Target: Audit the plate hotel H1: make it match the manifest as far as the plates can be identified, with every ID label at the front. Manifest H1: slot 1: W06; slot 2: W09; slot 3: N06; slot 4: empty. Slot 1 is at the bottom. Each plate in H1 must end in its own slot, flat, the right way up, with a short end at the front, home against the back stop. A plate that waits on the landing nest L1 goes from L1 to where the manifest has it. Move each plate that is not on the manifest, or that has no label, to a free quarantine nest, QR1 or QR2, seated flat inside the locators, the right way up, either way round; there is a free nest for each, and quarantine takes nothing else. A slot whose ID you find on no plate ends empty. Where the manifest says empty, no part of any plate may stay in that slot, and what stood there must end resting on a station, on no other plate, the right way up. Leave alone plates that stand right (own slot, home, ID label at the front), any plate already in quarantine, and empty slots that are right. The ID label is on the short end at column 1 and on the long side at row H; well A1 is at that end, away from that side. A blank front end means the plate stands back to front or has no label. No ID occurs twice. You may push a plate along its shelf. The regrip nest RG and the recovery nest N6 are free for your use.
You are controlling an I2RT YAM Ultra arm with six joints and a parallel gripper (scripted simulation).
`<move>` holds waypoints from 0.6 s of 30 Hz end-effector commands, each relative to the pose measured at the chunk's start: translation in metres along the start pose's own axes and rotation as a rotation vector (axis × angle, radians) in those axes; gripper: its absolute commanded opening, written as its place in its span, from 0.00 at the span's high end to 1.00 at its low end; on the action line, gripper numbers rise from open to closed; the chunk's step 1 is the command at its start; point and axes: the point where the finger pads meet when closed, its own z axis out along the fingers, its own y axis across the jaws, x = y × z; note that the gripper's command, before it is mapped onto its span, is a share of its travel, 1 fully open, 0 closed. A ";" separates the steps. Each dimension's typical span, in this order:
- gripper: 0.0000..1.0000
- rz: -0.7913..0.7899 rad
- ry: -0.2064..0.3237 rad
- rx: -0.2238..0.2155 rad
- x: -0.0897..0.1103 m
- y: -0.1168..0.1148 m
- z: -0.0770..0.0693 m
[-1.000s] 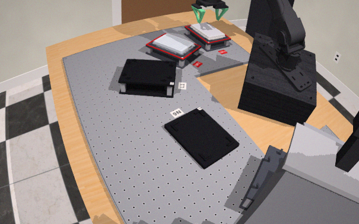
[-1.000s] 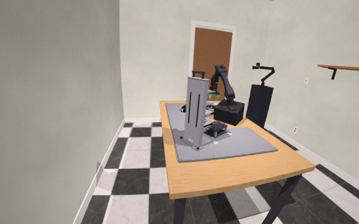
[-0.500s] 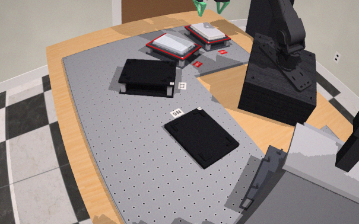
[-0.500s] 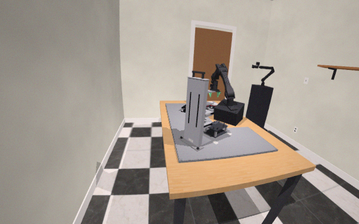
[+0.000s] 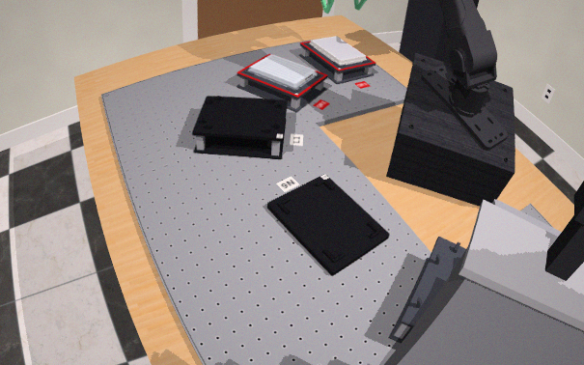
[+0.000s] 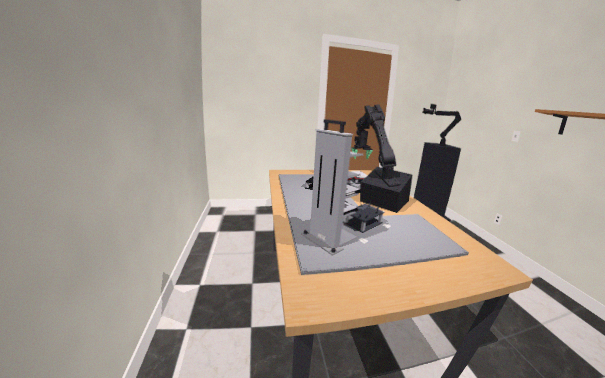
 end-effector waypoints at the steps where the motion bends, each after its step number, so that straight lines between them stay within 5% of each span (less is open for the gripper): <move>1: 0.00 -0.001 -0.030 0.010 -0.004 -0.003 -0.025; 18: 0.00 0.001 -0.022 0.009 -0.002 -0.004 -0.062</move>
